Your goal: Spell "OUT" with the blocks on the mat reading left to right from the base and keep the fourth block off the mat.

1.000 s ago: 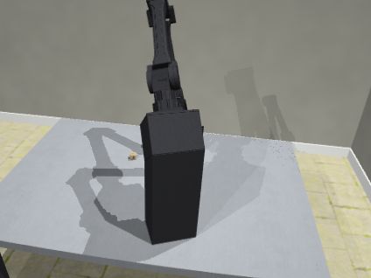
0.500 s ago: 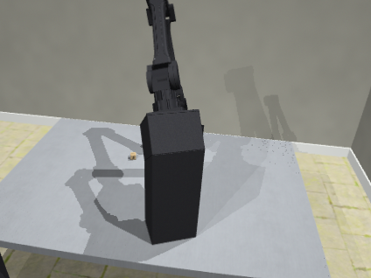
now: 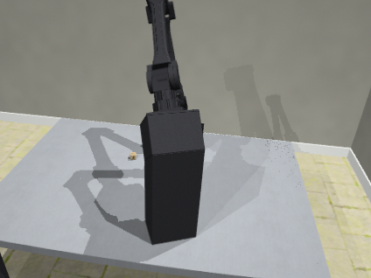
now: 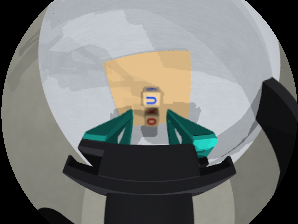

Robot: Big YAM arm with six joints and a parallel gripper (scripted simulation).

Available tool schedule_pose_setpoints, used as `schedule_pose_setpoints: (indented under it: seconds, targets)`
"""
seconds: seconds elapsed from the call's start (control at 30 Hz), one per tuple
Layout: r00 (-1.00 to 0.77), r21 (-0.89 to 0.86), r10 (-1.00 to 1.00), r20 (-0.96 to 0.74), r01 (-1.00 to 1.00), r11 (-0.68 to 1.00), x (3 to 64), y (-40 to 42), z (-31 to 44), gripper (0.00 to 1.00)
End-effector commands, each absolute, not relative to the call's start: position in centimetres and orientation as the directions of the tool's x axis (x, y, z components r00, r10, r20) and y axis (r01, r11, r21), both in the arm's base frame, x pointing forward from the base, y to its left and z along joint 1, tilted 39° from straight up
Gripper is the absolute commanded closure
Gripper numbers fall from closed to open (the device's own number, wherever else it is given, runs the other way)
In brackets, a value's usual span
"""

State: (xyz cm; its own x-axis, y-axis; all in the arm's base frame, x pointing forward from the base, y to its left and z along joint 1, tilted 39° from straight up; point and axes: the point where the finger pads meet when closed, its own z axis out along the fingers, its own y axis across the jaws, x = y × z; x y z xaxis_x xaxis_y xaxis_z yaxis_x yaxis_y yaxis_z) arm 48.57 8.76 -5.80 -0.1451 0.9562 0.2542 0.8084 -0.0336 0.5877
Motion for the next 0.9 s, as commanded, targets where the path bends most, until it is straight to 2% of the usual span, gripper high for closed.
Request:
schedule_pose_setpoints:
  seconds: [0.0,0.67,0.7,0.87]
  targets:
    - [-0.134,0.584,0.96,0.247,0.811,-0.037,47.7,7.5,-4.9,0.54]
    - [-0.13,0.571,0.96,0.248,0.82,-0.036,46.2,6.6,-3.5,0.54]
    - [-0.13,0.571,0.96,0.248,0.82,-0.036,46.2,6.6,-3.5,0.0]
    - [-0.13,0.571,0.96,0.248,0.82,-0.036,46.2,6.6,-3.5,0.0]
